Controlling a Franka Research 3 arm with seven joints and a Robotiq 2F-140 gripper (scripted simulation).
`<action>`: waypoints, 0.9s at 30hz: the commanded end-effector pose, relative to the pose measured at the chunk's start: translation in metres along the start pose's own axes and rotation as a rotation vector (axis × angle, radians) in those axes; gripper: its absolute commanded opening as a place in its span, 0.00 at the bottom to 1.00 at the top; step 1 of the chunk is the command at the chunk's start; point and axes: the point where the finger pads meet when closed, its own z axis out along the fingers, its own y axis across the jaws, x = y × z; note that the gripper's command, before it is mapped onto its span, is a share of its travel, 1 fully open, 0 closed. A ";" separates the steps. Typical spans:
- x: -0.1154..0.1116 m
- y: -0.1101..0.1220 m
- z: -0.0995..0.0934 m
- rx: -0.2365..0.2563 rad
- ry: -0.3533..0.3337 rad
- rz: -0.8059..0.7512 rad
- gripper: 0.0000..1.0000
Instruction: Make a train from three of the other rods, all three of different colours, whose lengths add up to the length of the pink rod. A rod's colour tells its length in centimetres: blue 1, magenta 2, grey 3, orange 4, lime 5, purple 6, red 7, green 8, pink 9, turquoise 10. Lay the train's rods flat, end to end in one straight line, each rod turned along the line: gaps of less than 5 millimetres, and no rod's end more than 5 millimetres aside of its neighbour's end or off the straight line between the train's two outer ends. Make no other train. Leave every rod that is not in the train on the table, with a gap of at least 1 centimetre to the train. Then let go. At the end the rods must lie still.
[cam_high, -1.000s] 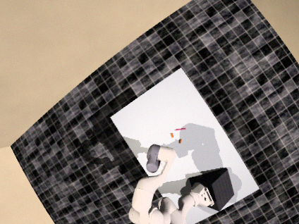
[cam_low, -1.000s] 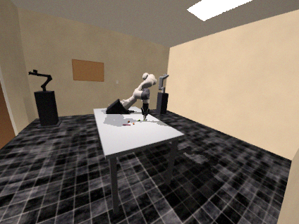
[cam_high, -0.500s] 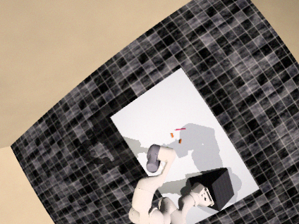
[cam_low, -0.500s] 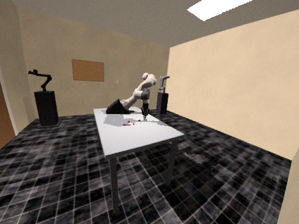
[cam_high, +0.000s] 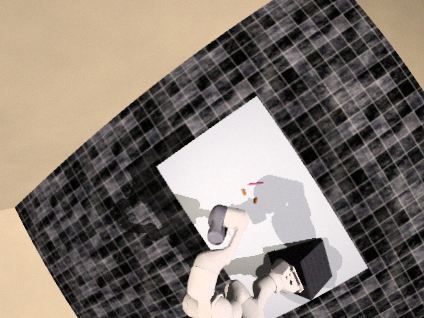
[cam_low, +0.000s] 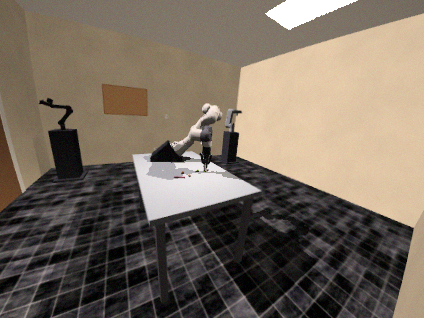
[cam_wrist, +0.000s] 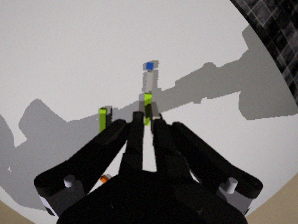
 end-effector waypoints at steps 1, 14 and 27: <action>-0.001 0.000 0.004 -0.002 -0.002 0.005 0.03; -0.001 0.000 0.009 -0.002 -0.002 0.005 0.03; -0.001 0.000 0.009 -0.002 -0.002 0.005 0.03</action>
